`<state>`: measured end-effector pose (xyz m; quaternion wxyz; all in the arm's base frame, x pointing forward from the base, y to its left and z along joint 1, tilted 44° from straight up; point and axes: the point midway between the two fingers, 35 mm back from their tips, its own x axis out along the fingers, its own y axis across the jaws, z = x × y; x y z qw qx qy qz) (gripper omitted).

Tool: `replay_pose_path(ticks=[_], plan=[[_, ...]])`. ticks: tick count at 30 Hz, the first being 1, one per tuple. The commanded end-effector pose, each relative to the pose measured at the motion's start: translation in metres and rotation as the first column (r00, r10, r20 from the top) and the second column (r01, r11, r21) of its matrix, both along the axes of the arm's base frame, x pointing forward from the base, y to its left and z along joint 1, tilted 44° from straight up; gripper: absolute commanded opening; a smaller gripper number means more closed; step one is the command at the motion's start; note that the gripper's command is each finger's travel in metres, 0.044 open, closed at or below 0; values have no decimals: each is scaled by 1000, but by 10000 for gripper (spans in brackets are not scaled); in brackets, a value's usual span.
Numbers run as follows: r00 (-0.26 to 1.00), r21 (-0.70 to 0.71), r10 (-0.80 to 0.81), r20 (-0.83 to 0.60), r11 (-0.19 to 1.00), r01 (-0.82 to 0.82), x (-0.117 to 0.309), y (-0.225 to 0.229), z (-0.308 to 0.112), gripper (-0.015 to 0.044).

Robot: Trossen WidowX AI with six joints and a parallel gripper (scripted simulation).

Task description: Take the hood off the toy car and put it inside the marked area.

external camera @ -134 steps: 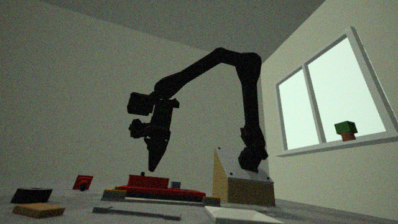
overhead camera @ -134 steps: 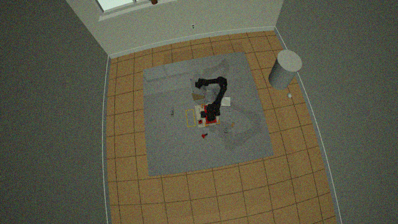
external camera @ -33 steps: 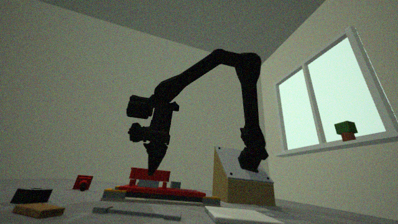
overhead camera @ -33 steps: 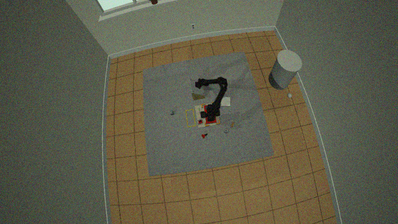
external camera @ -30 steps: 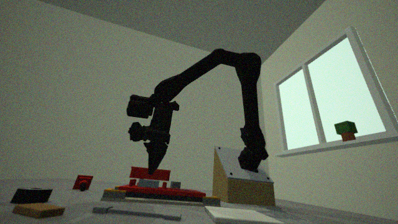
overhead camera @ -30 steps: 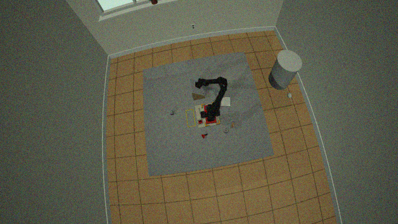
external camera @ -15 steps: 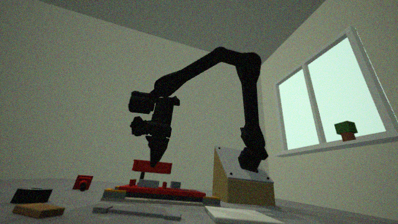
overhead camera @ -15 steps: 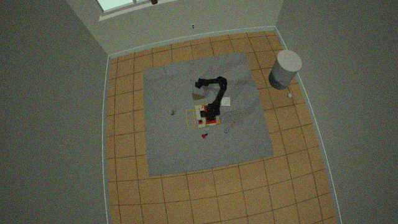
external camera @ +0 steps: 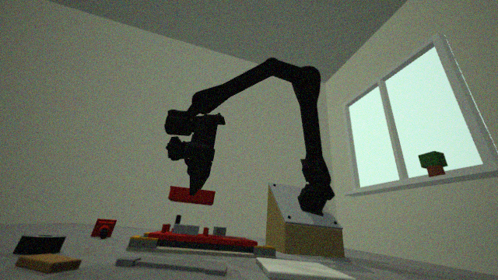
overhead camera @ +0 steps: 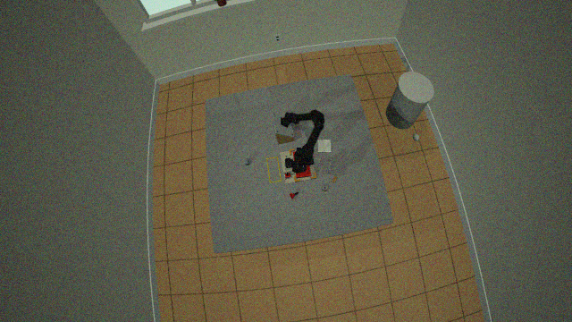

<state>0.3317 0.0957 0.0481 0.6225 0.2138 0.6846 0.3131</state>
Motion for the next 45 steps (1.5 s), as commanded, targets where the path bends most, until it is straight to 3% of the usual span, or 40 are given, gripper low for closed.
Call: replay_pose_path(ticks=[1, 35, 45], plan=[[1000, -11, -6, 7, 1000, 6, 5, -16, -12, 0], [1000, -16, 1, 10, 1000, -1, -10, -144, -120, 0], [1000, -13, 2, 10, 1000, -2, -12, -147, -126, 0]])
